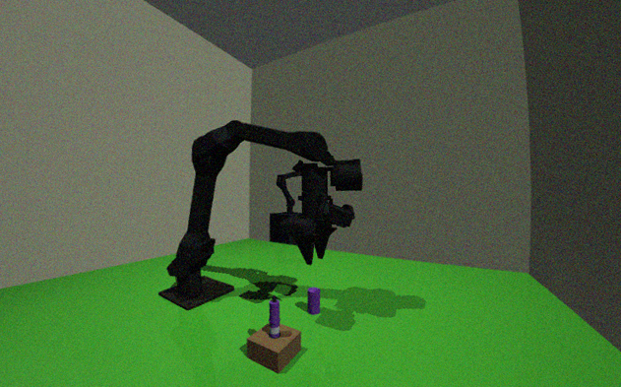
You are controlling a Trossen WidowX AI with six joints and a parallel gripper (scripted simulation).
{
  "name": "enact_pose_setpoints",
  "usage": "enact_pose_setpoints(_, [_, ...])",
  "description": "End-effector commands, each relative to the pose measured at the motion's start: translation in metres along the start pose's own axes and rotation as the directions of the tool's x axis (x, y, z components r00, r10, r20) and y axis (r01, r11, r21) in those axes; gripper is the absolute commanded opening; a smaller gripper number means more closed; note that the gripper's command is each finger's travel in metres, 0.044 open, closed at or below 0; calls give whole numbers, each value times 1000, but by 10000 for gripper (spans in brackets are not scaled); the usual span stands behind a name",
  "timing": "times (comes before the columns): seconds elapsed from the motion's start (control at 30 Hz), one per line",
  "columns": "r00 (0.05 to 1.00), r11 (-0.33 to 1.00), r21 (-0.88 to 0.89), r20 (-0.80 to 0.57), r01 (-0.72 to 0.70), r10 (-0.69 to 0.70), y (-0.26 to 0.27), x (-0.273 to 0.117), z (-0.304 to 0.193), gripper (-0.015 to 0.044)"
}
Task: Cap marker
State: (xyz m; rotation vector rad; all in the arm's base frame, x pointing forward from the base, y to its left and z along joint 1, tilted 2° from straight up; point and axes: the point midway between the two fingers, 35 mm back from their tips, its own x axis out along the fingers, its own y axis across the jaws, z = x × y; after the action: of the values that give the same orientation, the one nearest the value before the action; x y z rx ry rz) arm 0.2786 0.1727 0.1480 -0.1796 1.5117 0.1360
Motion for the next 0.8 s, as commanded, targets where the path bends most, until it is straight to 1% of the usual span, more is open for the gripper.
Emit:
enact_pose_setpoints(0.0, [1000, 1000, 12, -16, 0, 1, 0, 7, -3, 243])
enact_pose_setpoints(0.1, [1000, 1000, 12, -16, 0, 1, 0, 33, -3, 243])
enact_pose_setpoints(0.23, [1000, 1000, 12, -16, 0, 1, 0, 36, -3, 243])
enact_pose_setpoints(0.33, [1000, 1000, 12, -16, 0, 0, 0, 48, -4, 243])
enact_pose_setpoints(0.77, [1000, 1000, 12, -15, 0, 0, 0, 65, -3, 243])
